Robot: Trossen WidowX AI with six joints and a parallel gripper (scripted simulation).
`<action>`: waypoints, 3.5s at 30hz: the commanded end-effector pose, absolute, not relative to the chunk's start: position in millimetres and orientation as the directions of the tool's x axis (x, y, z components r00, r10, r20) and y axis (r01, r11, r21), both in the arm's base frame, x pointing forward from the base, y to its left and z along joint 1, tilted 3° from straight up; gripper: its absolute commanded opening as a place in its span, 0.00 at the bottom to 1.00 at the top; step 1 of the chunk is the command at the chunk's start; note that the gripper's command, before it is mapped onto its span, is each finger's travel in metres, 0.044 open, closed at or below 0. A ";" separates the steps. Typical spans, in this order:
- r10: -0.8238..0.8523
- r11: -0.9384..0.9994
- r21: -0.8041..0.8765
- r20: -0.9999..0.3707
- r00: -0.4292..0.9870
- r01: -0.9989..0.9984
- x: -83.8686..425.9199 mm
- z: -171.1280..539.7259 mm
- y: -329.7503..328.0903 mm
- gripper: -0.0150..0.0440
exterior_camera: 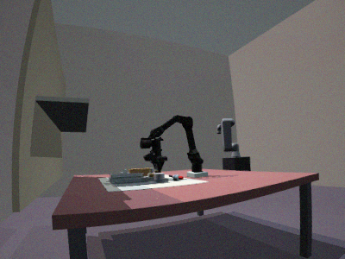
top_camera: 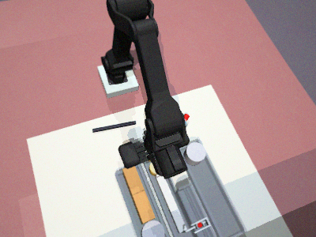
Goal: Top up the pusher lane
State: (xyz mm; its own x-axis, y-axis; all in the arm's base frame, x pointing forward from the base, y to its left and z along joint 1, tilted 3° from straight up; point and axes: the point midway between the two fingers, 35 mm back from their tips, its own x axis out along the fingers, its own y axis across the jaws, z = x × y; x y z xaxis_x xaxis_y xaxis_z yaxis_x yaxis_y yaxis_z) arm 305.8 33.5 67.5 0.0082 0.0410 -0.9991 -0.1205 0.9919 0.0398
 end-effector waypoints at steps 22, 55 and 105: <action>0.048 0.992 0.042 -0.998 0.042 -0.119 324.9 74.4 36.2 0.25; 0.048 0.992 0.042 -0.998 0.043 -0.119 337.0 77.2 37.5 0.25; 0.048 0.992 0.042 -0.998 0.044 -0.119 348.8 79.6 38.9 0.25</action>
State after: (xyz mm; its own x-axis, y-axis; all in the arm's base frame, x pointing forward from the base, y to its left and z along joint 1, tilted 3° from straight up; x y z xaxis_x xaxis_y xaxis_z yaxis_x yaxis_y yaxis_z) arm 338.4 37.3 72.9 0.0048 0.0408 -0.9992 -0.1208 0.9919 0.0399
